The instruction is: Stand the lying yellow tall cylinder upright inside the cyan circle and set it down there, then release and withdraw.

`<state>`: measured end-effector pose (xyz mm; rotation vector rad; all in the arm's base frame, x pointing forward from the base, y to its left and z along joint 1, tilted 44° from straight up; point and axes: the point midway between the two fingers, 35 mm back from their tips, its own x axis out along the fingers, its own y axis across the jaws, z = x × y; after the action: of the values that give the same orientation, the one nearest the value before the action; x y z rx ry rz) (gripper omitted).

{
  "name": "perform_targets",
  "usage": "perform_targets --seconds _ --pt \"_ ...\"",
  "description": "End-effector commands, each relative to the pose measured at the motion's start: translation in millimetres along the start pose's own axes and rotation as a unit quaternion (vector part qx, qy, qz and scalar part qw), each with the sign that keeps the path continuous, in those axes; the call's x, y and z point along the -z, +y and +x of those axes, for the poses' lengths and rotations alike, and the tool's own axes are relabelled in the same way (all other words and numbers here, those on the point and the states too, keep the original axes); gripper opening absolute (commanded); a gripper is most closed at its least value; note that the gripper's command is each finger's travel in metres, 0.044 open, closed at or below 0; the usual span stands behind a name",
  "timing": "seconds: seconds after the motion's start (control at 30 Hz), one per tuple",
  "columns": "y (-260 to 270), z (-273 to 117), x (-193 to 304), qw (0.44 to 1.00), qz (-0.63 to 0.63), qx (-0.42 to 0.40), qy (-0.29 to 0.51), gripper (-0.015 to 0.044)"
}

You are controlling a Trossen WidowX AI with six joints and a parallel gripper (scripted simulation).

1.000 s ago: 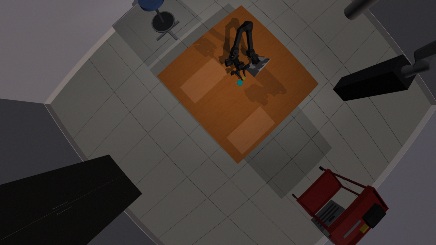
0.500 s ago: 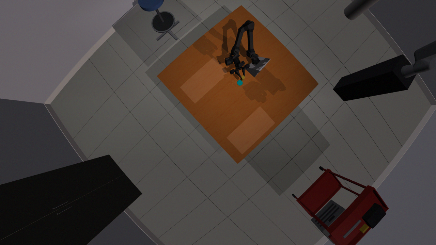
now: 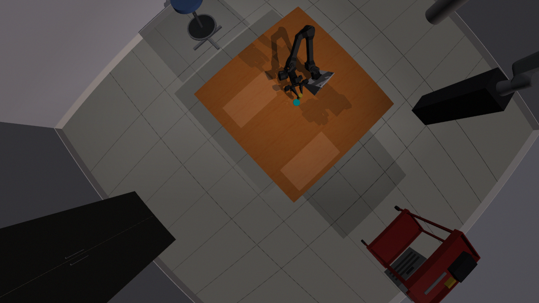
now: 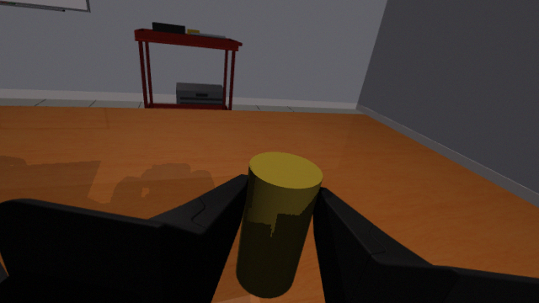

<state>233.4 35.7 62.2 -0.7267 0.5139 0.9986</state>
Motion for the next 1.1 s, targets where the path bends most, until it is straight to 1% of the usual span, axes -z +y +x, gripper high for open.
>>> perform_targets --seconds 0.0,0.17,1.07 --pt "-1 -1 -2 1.000 -0.006 0.003 -0.003 0.0105" --pt "-2 0 3 1.000 -0.006 0.002 -0.002 0.0105" --pt "-1 8 86 1.000 -0.006 0.002 -0.002 0.0105"
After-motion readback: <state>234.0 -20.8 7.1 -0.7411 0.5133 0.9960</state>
